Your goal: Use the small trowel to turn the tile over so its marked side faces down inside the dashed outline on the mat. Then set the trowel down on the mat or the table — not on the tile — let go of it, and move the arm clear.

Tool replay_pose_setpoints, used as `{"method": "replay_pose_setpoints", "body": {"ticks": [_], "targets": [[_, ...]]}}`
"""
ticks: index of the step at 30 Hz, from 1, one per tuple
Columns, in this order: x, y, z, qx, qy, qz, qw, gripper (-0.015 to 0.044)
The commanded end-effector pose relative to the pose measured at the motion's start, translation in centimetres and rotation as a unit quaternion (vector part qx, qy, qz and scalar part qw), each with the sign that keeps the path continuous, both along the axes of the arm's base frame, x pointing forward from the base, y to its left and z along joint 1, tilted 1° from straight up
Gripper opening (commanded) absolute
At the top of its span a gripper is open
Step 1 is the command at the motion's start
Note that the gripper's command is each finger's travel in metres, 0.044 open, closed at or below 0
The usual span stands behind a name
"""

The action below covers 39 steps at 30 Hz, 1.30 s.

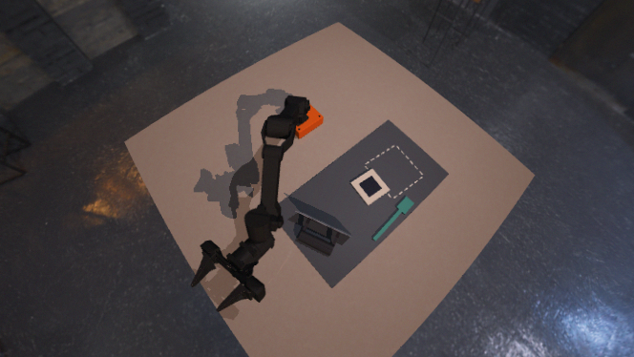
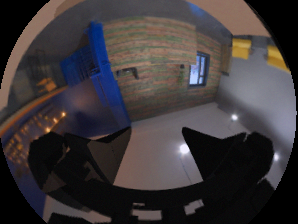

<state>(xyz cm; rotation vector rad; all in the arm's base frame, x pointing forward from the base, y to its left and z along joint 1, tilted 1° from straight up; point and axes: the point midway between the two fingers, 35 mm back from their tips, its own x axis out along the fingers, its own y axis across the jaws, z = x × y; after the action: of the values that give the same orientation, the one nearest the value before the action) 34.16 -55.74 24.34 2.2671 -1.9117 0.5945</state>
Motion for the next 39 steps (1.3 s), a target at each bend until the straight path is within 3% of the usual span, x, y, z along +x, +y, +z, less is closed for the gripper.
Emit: {"method": "replay_pose_setpoints", "body": {"ticks": [1, 12, 25, 39], "targets": [[0.0, 0.0, 0.0, 0.0, 0.003, -0.001, 1.0, 0.0374], [1.5, -0.6, -1.4, 0.025, 0.175, -0.026, 0.984, 0.01], [3.1, -0.8, -3.4, 0.04, 0.388, -0.038, 0.92, 0.01], [4.5, -0.6, -5.8, 0.034, 0.597, -0.025, 0.801, 0.01]]}}
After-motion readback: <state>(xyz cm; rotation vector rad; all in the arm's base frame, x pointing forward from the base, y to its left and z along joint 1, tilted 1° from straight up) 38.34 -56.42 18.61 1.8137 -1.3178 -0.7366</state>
